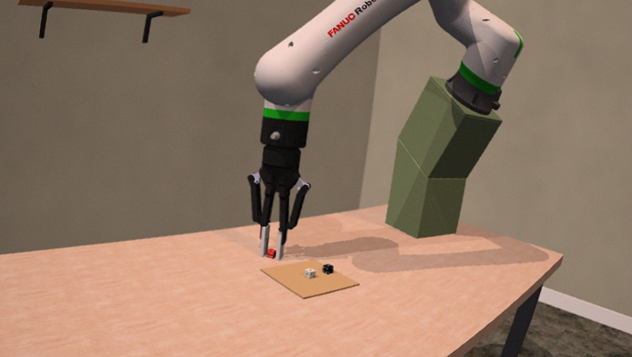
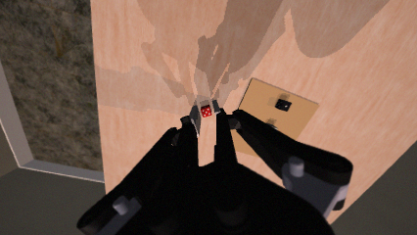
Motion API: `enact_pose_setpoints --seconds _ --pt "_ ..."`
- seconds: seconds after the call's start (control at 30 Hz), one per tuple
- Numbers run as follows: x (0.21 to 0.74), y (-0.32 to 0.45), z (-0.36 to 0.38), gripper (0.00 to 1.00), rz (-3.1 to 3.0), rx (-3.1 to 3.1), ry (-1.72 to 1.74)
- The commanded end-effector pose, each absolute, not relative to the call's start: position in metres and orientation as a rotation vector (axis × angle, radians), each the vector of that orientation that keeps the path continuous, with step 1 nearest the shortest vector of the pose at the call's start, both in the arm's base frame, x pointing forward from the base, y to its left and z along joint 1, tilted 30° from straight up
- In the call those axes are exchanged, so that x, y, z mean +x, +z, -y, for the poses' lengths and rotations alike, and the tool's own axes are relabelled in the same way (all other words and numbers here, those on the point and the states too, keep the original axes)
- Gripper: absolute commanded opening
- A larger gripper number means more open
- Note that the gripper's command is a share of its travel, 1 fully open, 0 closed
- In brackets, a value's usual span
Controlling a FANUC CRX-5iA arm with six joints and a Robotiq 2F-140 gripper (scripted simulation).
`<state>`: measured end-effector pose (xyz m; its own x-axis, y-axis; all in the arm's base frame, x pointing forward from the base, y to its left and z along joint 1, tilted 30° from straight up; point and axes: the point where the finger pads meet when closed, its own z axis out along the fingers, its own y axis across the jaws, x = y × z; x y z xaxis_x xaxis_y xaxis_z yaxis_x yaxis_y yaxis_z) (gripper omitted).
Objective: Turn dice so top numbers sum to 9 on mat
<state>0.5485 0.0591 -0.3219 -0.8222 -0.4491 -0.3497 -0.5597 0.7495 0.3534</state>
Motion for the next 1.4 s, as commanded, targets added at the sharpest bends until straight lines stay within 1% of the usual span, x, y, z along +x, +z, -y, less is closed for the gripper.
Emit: enact_pose_setpoints --seconds 0.0,0.1,0.13,1.37 --pt "0.5486 -0.3218 -0.0589 0.19 -2.706 -0.794 0.66" --pt "0.5486 -0.3218 -0.0589 0.19 -2.706 -0.794 0.66" --pt "0.5486 -0.3218 -0.0589 0.07 -2.706 -0.794 0.66" --pt "0.5483 -0.3188 -0.0572 0.07 -2.706 -0.794 0.66"
